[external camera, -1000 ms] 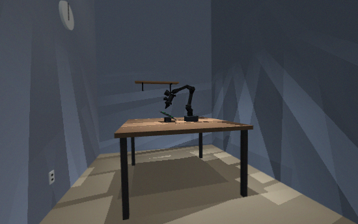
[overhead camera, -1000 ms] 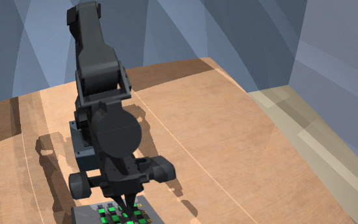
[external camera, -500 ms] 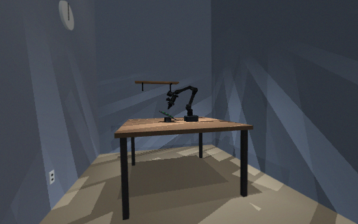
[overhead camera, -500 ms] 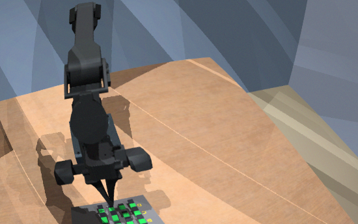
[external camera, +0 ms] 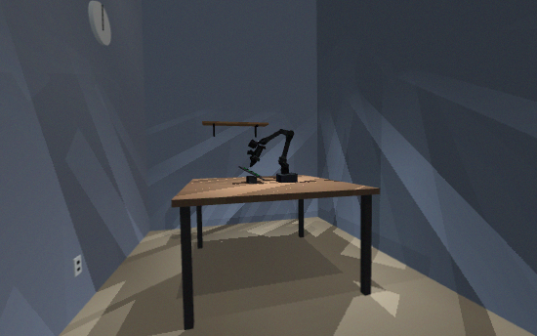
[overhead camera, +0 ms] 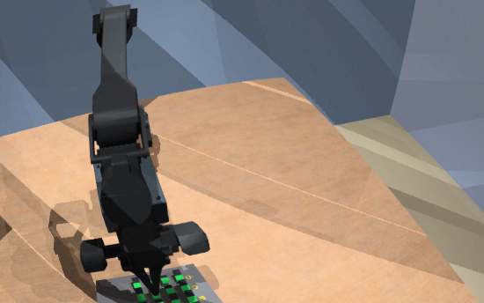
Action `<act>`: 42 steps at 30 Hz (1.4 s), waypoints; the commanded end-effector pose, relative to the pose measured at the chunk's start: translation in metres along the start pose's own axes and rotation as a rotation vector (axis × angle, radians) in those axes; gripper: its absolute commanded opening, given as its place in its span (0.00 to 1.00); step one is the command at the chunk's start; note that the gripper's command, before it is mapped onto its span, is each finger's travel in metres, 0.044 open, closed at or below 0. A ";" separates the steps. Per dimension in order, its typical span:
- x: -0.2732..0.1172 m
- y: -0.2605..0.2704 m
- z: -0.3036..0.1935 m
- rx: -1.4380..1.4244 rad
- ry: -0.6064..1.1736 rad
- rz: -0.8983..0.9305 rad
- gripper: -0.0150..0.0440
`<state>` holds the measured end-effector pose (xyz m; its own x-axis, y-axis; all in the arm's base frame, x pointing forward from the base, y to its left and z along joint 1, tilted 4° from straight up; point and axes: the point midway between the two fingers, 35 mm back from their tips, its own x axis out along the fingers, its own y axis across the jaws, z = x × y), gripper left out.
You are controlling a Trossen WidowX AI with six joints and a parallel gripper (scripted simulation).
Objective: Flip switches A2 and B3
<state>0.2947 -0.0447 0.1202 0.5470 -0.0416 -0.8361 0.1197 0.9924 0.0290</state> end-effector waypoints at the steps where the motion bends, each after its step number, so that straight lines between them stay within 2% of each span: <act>1: 0.007 0.000 -0.003 -0.003 0.011 0.004 0.25; 12: 0.021 0.001 -0.002 -0.003 0.011 0.004 0.25; 42: 0.021 0.001 -0.002 -0.003 0.011 0.004 0.25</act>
<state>0.3041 -0.0449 0.1018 0.5378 -0.0373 -0.8422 0.1155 0.9929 0.0298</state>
